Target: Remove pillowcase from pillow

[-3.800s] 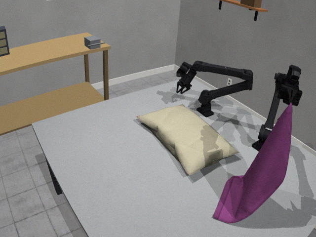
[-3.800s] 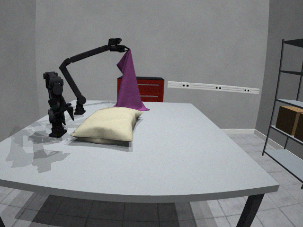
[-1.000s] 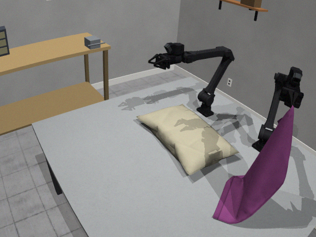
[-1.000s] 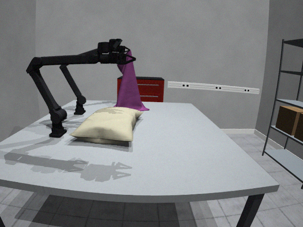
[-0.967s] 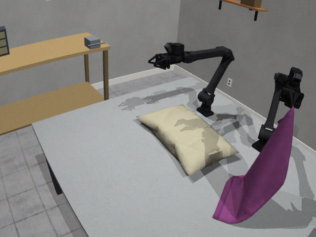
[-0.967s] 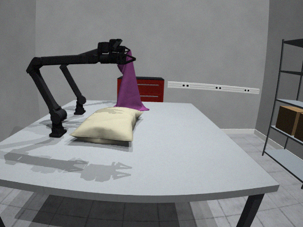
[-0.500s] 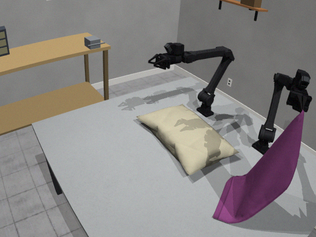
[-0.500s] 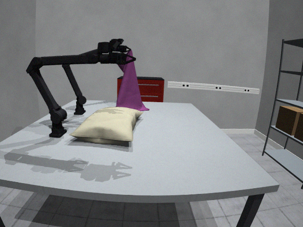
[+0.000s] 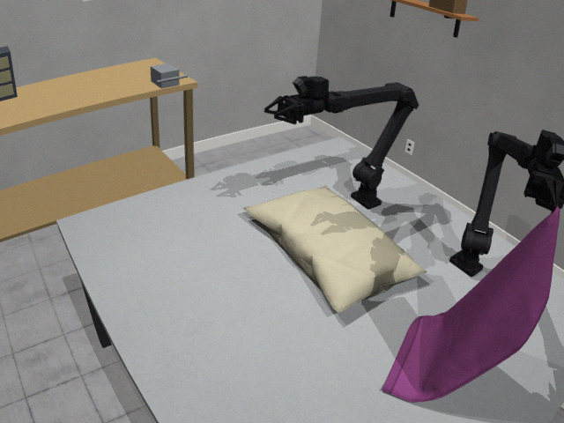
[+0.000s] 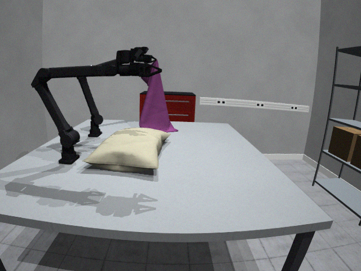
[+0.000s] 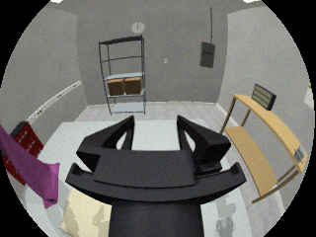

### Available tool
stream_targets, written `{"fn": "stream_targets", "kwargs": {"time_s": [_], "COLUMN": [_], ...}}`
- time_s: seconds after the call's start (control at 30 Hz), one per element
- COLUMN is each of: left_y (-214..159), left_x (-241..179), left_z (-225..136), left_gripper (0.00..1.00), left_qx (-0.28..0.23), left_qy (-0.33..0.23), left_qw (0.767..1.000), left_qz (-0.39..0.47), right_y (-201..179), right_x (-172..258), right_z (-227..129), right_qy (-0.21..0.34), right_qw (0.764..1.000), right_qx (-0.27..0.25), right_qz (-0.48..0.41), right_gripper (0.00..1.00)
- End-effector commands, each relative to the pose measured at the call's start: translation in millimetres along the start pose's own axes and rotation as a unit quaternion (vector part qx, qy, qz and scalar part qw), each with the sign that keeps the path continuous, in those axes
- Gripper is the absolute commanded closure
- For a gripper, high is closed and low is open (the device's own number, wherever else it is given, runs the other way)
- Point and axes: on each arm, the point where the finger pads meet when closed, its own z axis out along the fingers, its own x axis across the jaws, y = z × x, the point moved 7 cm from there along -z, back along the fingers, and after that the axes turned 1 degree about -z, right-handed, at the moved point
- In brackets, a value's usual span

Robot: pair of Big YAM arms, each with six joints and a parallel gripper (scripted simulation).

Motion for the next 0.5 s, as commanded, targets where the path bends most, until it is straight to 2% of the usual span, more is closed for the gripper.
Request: {"fn": "stream_targets", "kwargs": {"time_s": [0.0,0.1,0.13,0.17,0.2,0.47], "left_y": [48,50,62,59,43,41], "left_x": [5,1,-6,0,10,3], "left_z": [-3,-7,-21,-18,-1,-1], "left_gripper": [0.98,0.98,0.98,0.98,0.98,0.98], "left_qx": [-0.050,-0.050,-0.060,-0.056,-0.038,-0.039], "left_qy": [0.003,0.000,-0.008,0.000,0.011,0.003], "left_qw": [0.999,0.999,0.998,0.998,0.999,0.999], "left_qz": [0.004,0.003,0.003,0.003,0.002,0.001], "right_y": [20,20,20,20,20,12], "right_x": [-5,-5,-5,-5,-5,-5], "right_z": [-4,-4,-4,-4,-4,3], "right_qy": [-0.004,-0.004,-0.004,-0.004,-0.004,-0.004], "right_qw": [1.000,1.000,1.000,1.000,1.000,1.000], "right_qx": [-0.019,-0.019,-0.019,-0.019,-0.019,-0.009], "right_qz": [0.005,0.005,0.005,0.005,0.005,-0.001], "right_gripper": [0.40,0.40,0.40,0.40,0.40,0.40]}}
